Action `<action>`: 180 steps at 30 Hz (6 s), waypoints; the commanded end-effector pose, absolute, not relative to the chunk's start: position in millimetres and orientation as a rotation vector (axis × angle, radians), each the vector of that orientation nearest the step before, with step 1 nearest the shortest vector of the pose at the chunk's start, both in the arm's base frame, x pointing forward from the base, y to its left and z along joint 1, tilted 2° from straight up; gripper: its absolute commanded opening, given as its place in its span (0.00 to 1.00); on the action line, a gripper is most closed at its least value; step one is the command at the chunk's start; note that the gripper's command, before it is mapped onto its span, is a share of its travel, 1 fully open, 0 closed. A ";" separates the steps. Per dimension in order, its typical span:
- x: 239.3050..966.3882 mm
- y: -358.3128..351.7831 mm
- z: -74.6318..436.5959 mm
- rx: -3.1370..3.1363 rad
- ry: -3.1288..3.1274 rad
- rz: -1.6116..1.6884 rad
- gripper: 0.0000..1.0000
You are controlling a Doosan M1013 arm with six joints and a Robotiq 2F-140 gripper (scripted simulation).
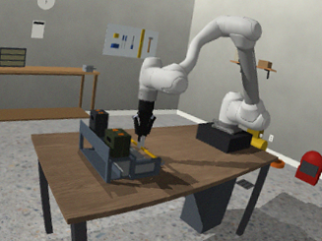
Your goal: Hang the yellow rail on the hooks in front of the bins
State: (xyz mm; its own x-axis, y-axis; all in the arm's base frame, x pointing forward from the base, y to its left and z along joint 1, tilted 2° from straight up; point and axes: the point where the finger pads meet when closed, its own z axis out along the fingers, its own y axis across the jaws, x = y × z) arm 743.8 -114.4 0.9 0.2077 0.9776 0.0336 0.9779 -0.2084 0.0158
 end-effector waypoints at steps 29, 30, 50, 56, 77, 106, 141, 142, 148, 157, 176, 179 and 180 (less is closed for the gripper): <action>743.4 -113.6 -4.8 -2.435 -1.974 -0.056 0.10; 743.4 -113.6 -4.8 -2.435 -1.974 -0.056 0.10; 743.7 -113.9 -4.0 -2.435 -1.972 -0.056 0.10; 742.7 -112.8 -6.5 -2.435 -1.974 -0.056 0.10; 744.3 -114.6 -2.6 -2.435 -1.971 -0.057 0.37; 744.3 -114.6 -2.6 -2.435 -1.971 -0.057 0.37; 742.2 -118.1 97.3 -2.435 -1.974 -0.056 0.37; 742.2 -118.1 97.3 -2.435 -1.974 -0.056 0.37; 742.2 -118.1 97.3 -2.435 -1.974 -0.056 0.37; 742.5 -119.3 89.7 -2.435 -1.974 -0.056 0.37; 743.0 -119.9 83.4 -2.435 -1.974 -0.056 0.37; 743.0 -119.9 83.4 -2.435 -1.974 -0.056 0.37; 743.0 -119.9 83.4 -2.435 -1.974 -0.056 0.37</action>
State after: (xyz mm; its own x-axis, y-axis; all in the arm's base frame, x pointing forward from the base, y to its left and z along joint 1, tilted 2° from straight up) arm 741.4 -116.1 85.3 0.2052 0.9781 0.0349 0.9785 -0.2057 0.0109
